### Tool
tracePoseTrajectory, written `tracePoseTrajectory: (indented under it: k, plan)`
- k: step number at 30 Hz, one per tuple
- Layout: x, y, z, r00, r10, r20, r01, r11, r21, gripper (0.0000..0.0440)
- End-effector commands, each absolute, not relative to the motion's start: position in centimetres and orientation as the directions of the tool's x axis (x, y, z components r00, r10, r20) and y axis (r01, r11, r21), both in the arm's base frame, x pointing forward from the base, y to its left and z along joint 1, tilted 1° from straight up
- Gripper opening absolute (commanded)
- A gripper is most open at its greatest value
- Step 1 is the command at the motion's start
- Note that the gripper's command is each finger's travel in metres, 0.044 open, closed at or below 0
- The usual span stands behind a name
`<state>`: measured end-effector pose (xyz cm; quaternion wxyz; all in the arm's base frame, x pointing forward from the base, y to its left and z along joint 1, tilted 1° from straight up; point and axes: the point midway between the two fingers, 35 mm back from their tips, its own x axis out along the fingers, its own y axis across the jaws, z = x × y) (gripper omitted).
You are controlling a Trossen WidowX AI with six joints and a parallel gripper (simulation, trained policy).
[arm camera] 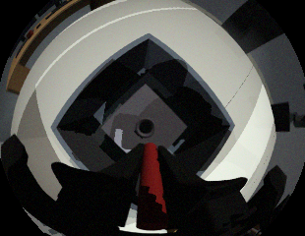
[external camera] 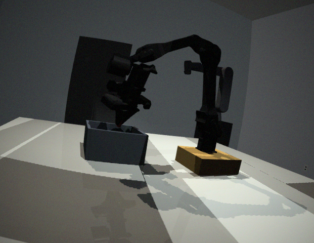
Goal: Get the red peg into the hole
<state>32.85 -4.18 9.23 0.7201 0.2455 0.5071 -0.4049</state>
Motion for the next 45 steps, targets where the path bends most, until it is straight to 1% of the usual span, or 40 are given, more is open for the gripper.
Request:
tracePoseTrajectory:
  k: [1,8,10,12,16,17,18,19,29,45]
  plan:
    - [33.7,-5.2,8.3,0.154,-0.315,-0.936,0.817,0.574,-0.058,0.0000]
    - [34.4,-6.1,6.3,0.146,-0.271,-0.952,0.778,0.626,-0.059,0.0000]
    - [34.3,-6.1,5.7,0.135,-0.255,-0.957,0.764,0.641,-0.063,0.0013]
    - [34.1,-6.1,5.0,0.121,-0.239,-0.963,0.753,0.655,-0.068,0.0050]
    - [34.1,-6.3,3.9,0.099,-0.212,-0.972,0.737,0.672,-0.072,0.0145]
    - [34.2,-6.4,3.7,0.095,-0.206,-0.974,0.738,0.671,-0.070,0.0161]
    - [34.4,-6.6,3.8,0.098,-0.207,-0.974,0.730,0.679,-0.071,0.0162]
    - [34.6,-6.8,3.8,0.099,-0.204,-0.974,0.727,0.683,-0.069,0.0183]
    - [38.2,-7.6,5.6,0.137,-0.138,-0.981,0.717,0.698,0.002,0.0440]
    - [44.5,-6.1,9.6,0.256,-0.019,-0.966,0.652,0.741,0.159,0.0440]
